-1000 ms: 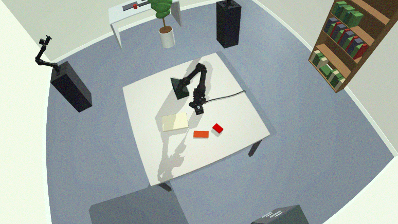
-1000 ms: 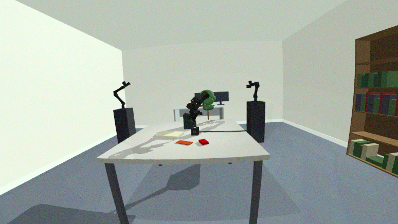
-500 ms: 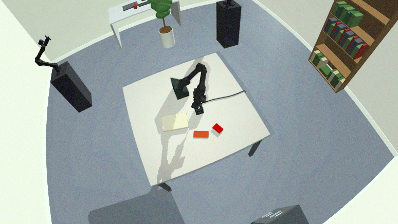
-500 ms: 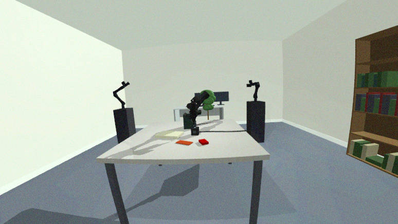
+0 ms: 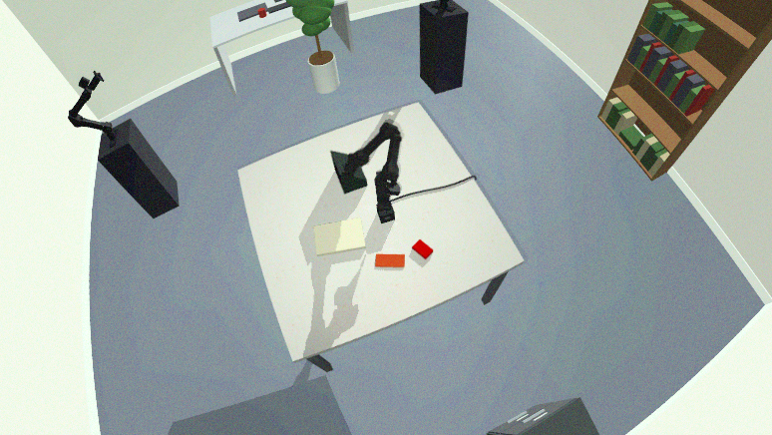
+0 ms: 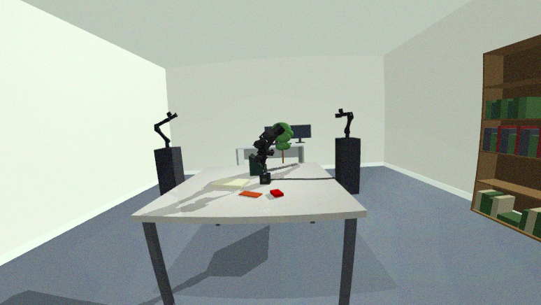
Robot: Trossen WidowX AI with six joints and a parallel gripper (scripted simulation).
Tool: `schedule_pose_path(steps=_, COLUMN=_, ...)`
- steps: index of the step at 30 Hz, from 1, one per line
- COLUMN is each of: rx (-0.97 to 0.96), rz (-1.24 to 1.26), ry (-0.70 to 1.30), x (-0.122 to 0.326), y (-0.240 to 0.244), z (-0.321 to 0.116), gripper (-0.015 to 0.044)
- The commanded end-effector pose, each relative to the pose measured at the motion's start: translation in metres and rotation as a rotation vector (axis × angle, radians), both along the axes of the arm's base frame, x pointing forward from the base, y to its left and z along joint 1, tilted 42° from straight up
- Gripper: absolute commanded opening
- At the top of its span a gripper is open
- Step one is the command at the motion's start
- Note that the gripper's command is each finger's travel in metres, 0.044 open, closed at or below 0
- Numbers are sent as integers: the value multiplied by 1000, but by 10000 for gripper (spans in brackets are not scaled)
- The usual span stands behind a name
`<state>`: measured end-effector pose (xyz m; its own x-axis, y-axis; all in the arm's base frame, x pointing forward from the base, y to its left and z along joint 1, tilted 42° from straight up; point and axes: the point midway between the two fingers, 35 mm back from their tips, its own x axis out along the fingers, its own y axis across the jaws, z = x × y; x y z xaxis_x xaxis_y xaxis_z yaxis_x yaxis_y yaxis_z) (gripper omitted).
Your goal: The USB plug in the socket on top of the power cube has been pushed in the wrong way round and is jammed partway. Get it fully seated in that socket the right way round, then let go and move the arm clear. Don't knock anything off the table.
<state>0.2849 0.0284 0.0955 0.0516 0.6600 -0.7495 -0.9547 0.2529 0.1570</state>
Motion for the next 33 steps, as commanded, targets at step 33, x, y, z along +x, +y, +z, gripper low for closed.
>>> schedule_pose_path(steps=33, rx=2, rz=145, ry=-130, x=0, y=2, z=-1, gripper=0)
